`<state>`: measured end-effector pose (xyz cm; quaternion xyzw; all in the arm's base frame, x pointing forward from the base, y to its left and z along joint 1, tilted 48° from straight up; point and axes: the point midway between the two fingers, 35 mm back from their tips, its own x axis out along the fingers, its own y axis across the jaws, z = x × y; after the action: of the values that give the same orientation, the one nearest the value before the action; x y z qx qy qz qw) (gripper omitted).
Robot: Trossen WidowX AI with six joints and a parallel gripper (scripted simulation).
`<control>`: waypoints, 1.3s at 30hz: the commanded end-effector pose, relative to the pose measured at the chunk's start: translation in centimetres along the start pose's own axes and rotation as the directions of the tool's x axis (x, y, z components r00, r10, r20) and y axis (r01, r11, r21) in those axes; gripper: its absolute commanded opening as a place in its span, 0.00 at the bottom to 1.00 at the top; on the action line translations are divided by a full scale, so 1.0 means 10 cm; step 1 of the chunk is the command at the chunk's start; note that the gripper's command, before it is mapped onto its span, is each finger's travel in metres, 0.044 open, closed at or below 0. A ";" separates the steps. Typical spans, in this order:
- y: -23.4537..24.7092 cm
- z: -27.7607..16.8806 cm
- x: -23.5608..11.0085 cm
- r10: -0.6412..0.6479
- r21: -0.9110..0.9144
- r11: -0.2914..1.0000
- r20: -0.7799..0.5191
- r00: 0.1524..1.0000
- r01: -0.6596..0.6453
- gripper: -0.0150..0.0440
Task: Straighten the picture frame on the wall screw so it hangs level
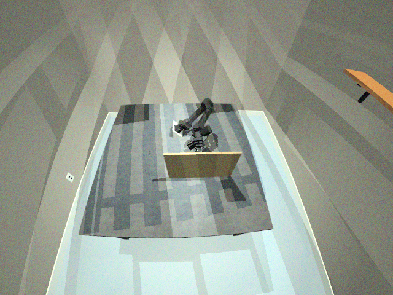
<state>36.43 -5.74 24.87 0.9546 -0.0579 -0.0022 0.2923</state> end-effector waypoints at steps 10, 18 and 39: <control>0.00 0.00 0.00 0.018 -0.006 1.000 0.003 1.000 -0.018 0.25; -0.03 0.00 0.00 0.018 -0.006 1.000 0.003 1.000 -0.018 0.25; -0.05 -0.01 0.00 0.008 -0.034 0.999 -0.001 1.000 -0.008 0.25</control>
<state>36.50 -5.31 24.71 0.9539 -0.0615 -0.0008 0.2939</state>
